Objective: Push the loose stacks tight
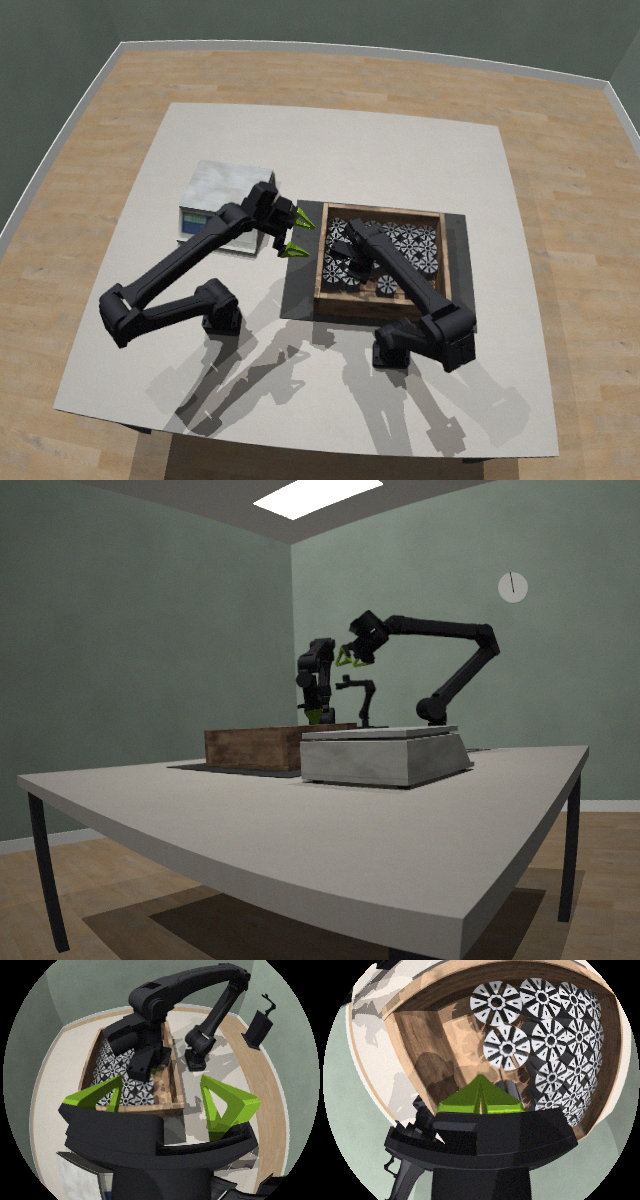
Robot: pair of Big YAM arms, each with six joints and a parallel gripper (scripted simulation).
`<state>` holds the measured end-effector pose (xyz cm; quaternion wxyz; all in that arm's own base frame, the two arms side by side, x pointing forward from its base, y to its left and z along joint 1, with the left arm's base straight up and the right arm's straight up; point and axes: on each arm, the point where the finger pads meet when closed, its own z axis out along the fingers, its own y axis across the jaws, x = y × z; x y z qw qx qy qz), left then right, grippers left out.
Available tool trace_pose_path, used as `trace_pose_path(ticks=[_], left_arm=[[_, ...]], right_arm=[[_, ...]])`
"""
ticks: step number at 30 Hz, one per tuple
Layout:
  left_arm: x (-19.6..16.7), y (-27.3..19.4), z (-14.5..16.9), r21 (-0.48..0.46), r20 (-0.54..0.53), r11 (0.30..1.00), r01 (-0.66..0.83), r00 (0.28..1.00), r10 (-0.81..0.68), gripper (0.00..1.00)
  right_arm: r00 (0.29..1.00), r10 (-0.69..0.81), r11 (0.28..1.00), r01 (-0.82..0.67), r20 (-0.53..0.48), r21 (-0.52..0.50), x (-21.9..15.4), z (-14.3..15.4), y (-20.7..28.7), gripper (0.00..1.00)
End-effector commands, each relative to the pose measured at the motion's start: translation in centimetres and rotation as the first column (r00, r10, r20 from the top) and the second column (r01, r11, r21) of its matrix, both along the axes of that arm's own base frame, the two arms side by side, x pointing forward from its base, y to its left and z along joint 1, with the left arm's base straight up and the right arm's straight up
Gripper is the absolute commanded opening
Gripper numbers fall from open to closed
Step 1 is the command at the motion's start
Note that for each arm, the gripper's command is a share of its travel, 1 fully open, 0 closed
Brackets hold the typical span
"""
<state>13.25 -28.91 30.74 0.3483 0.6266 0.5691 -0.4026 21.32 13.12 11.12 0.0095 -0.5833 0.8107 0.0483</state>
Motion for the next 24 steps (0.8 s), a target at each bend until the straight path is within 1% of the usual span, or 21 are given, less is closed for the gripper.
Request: trace_pose_path(ticks=[1, 5, 7, 10, 13, 18, 24], left_arm=[[0.11, -0.31, 1.59, -0.026, 0.037, 1.000, 0.014, 0.999, -0.013, 1.00], [0.11, -0.31, 1.59, -0.026, 0.037, 1.000, 0.014, 0.999, -0.013, 1.00], [0.11, -0.31, 1.59, -0.026, 0.037, 1.000, 0.014, 0.999, -0.013, 1.00], [0.11, -0.31, 1.59, -0.026, 0.037, 1.000, 0.014, 0.999, -0.013, 1.00], [0.11, -0.31, 1.59, -0.026, 0.037, 1.000, 0.014, 0.999, -0.013, 1.00], [0.11, -0.31, 1.59, -0.026, 0.037, 1.000, 0.014, 0.999, -0.013, 1.00], [0.11, -0.31, 1.59, -0.026, 0.037, 1.000, 0.014, 0.999, -0.013, 1.00]], right_arm=[[0.952, 0.301, 0.954, -0.301, -0.057, 0.014, 1.32, 2.28, 0.93, 0.00], [0.894, 0.434, 0.900, -0.435, -0.113, 0.012, 0.89, 2.43, 1.09, 0.00], [0.894, 0.434, 0.900, -0.435, -0.113, 0.012, 0.89, 2.43, 1.09, 0.00], [0.838, 0.521, 0.850, -0.527, -0.161, 0.011, 0.68, 2.55, 1.01, 0.00], [0.815, 0.548, 0.831, -0.557, -0.188, 0.008, 0.59, 2.61, 0.98, 0.00], [0.833, 0.517, 0.849, -0.528, -0.197, -0.003, 0.75, 2.62, 0.75, 0.00], [0.833, 0.516, 0.850, -0.527, -0.197, -0.003, 0.76, 2.62, 0.73, 0.00]])
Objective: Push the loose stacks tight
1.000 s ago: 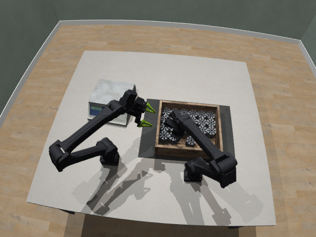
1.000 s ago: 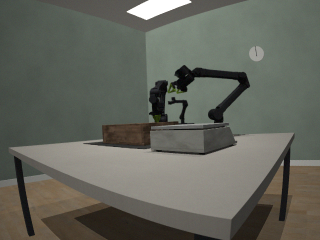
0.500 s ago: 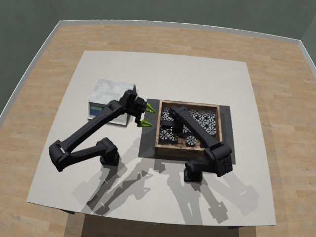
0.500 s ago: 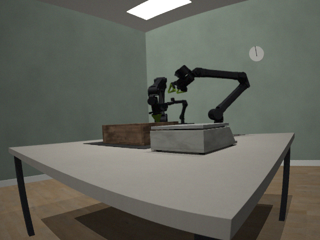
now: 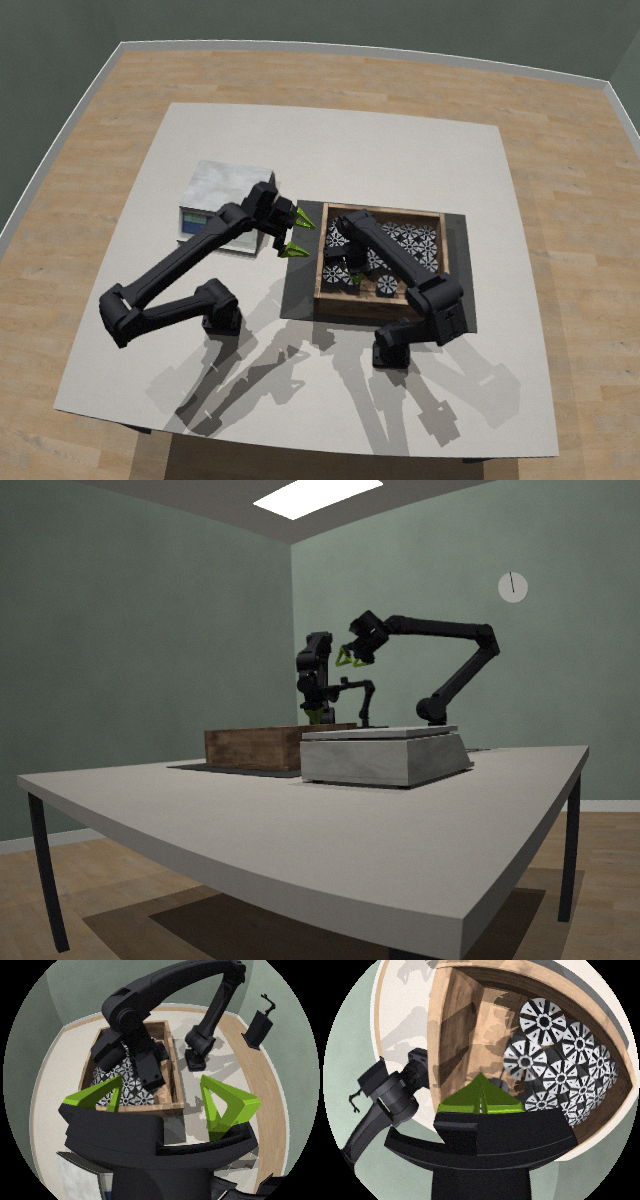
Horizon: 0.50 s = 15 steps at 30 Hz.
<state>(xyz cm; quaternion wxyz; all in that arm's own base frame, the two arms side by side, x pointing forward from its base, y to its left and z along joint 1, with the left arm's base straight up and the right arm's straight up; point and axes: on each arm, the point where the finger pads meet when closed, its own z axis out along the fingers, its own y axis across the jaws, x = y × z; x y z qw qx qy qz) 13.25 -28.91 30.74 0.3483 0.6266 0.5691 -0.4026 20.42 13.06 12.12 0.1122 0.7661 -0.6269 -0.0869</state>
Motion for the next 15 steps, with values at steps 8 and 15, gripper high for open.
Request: trace_pose_path(ticks=[8, 15], left_arm=[[0.1, -0.3, 1.6, -0.026, 0.037, 1.000, 0.014, 0.999, -0.013, 1.00], [0.1, -0.3, 1.6, -0.026, 0.037, 1.000, 0.014, 0.999, -0.013, 1.00]], right_arm=[[1.000, 0.024, 1.000, -0.024, 0.018, 0.014, 1.3, 0.0, 0.7, 0.00], [1.000, 0.031, 1.000, -0.030, -0.004, 0.004, -0.1, -2.0, 0.3, 0.00]])
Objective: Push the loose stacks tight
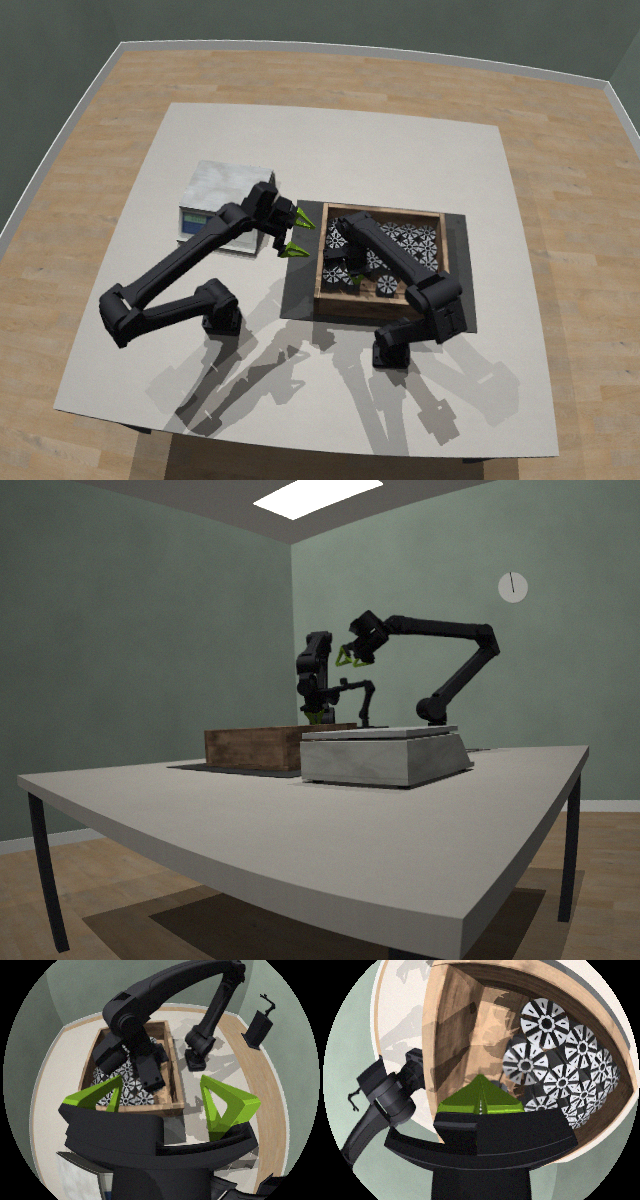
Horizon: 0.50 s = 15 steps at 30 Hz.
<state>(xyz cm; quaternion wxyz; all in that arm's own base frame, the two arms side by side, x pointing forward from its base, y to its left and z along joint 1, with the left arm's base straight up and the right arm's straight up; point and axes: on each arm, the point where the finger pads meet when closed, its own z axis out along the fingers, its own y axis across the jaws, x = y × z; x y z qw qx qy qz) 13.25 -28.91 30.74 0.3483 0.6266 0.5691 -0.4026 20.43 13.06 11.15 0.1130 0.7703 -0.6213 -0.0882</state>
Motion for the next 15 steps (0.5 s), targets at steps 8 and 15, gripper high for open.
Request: trace_pose_path(ticks=[8, 15], left_arm=[[0.1, -0.3, 1.6, -0.026, 0.037, 1.000, 0.014, 0.999, -0.013, 1.00], [0.1, -0.3, 1.6, -0.026, 0.037, 1.000, 0.014, 0.999, -0.013, 1.00]], right_arm=[[1.000, 0.009, 1.000, -0.009, 0.008, 0.007, 0.3, -1.8, 0.3, 0.00], [1.000, 0.013, 1.000, -0.013, -0.002, 0.005, 0.2, -4.7, 0.0, 0.00]])
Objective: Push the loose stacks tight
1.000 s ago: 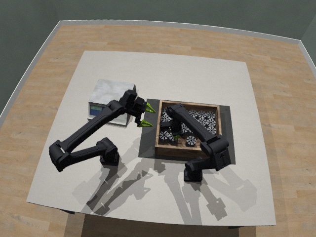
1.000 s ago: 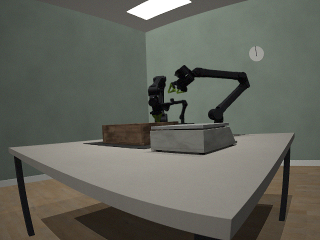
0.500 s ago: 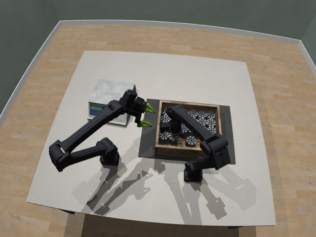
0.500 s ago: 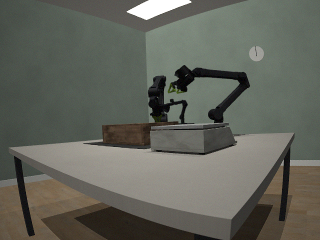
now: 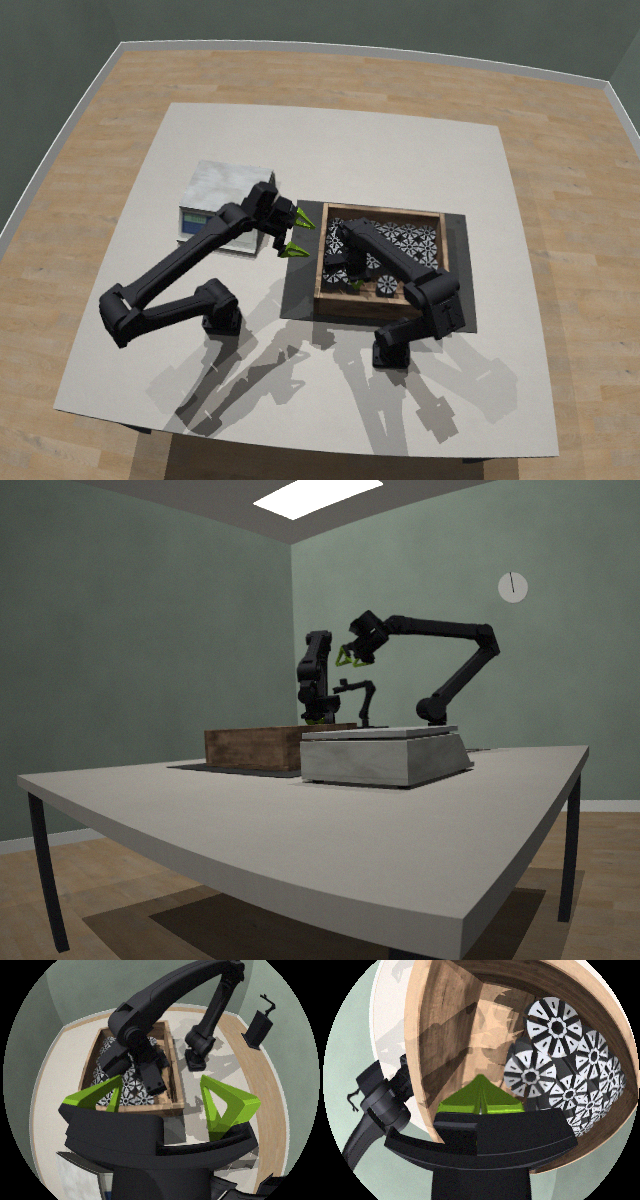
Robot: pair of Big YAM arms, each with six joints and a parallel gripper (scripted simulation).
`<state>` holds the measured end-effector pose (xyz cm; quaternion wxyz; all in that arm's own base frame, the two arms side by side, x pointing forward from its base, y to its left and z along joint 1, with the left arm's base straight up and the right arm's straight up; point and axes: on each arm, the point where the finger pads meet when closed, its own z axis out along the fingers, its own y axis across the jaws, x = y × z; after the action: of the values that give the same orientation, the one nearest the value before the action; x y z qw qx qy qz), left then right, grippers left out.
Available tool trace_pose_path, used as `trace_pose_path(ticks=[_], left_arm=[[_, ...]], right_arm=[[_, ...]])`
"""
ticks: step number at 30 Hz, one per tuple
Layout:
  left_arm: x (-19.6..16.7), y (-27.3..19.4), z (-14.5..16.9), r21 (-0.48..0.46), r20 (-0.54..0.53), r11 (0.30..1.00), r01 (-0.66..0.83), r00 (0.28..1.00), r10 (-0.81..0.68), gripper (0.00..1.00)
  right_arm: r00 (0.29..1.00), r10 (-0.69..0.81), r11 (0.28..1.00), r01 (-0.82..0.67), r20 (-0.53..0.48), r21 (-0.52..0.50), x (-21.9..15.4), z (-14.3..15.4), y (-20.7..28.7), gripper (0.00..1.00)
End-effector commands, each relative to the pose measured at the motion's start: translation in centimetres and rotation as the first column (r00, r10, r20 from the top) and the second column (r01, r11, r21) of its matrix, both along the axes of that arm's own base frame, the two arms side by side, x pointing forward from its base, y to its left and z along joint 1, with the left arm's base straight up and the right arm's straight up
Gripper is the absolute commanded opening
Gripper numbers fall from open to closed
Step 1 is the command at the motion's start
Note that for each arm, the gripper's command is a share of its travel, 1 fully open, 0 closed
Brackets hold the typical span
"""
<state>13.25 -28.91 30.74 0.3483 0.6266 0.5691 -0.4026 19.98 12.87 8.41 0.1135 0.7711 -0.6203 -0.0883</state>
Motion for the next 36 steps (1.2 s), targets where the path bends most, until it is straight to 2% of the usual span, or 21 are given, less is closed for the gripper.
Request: trace_pose_path(ticks=[1, 19, 33, 36], left_arm=[[0.1, -0.3, 1.6, -0.026, 0.037, 1.000, 0.014, 0.999, -0.013, 1.00], [0.1, -0.3, 1.6, -0.026, 0.037, 1.000, 0.014, 0.999, -0.013, 1.00], [0.1, -0.3, 1.6, -0.026, 0.037, 1.000, 0.014, 0.999, -0.013, 1.00], [0.1, -0.3, 1.6, -0.026, 0.037, 1.000, 0.014, 0.999, -0.013, 1.00]], right_arm=[[1.000, 0.010, 1.000, -0.010, -0.001, 0.005, 0.7, -2.4, 0.2, 0.00], [1.000, 0.006, 1.000, -0.006, 0.008, 0.008, 1.2, -4.9, 0.3, 0.00], [1.000, 0.004, 1.000, -0.004, 0.020, 0.013, 1.7, -5.0, 0.6, 0.00], [0.999, 0.025, 0.999, -0.025, 0.026, 0.020, 0.3, -5.1, 0.3, 0.00]])
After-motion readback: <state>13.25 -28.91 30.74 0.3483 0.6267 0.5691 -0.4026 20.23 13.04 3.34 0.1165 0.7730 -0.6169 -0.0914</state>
